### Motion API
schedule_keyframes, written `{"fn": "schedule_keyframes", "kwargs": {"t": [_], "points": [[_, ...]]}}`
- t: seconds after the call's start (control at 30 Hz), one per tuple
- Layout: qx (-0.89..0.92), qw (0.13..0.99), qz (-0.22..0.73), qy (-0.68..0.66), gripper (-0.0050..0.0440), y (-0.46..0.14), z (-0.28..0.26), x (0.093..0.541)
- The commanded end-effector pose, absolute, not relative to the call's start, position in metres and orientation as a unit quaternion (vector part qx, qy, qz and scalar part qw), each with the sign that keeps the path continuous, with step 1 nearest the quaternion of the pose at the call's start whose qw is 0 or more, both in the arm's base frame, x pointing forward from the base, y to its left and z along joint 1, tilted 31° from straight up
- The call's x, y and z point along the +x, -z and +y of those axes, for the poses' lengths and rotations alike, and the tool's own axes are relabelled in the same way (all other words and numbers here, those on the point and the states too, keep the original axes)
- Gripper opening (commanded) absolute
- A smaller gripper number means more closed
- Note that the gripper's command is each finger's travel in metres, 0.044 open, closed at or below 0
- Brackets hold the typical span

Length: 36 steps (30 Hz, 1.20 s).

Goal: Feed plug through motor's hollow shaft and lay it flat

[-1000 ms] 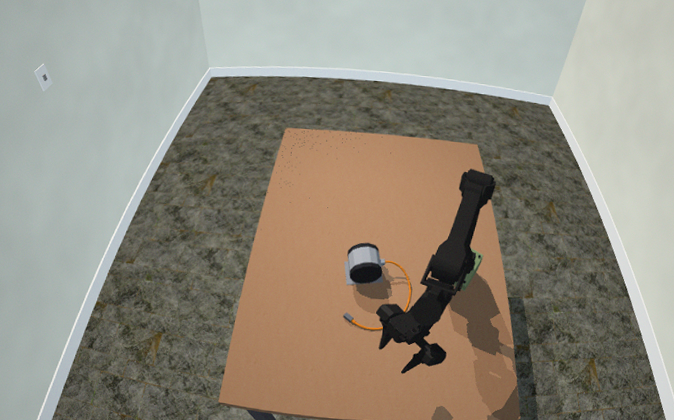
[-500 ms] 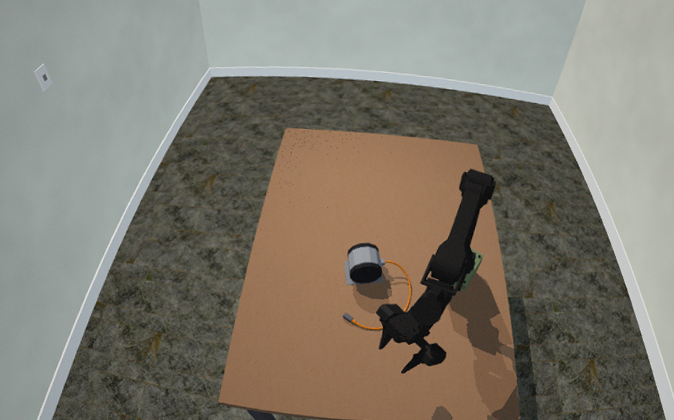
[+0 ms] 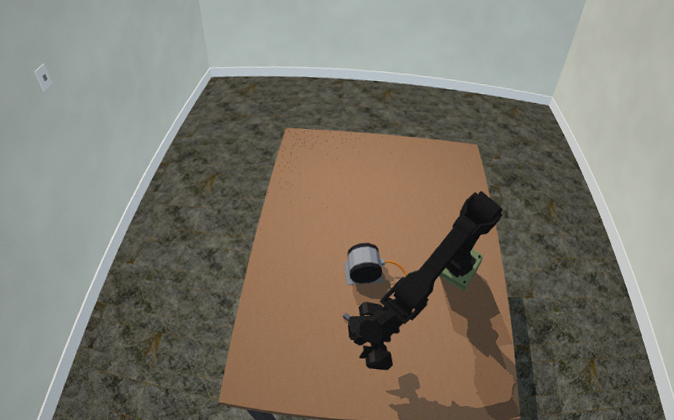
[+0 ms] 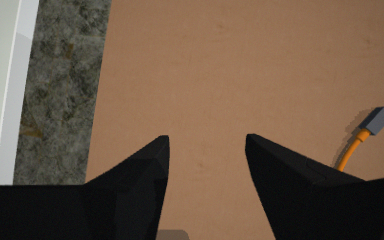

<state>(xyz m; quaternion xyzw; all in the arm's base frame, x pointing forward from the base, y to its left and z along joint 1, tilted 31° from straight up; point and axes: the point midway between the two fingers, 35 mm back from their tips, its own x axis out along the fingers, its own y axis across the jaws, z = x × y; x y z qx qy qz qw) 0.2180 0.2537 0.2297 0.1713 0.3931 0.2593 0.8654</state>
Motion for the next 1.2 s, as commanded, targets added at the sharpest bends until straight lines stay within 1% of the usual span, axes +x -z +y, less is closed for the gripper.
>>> {"fn": "schedule_keyframes", "kwargs": {"t": [0.0,0.03,0.1,0.2,0.3,0.73,1.17], "points": [[0.231,0.841,0.463,-0.159,0.0160,-0.172,0.230,0.257],[0.247,0.833,0.477,-0.134,0.0160,-0.159,0.222,0.265],[0.247,0.833,0.477,-0.134,0.0160,-0.159,0.222,0.265],[0.311,0.792,0.524,-0.041,0.0160,-0.111,0.191,0.289],[0.356,0.756,0.550,0.022,0.0160,-0.079,0.166,0.298],[0.361,0.751,0.553,0.030,0.0160,-0.075,0.165,0.299],[0.361,0.750,0.553,0.030,0.0160,-0.058,0.174,0.305]]}}
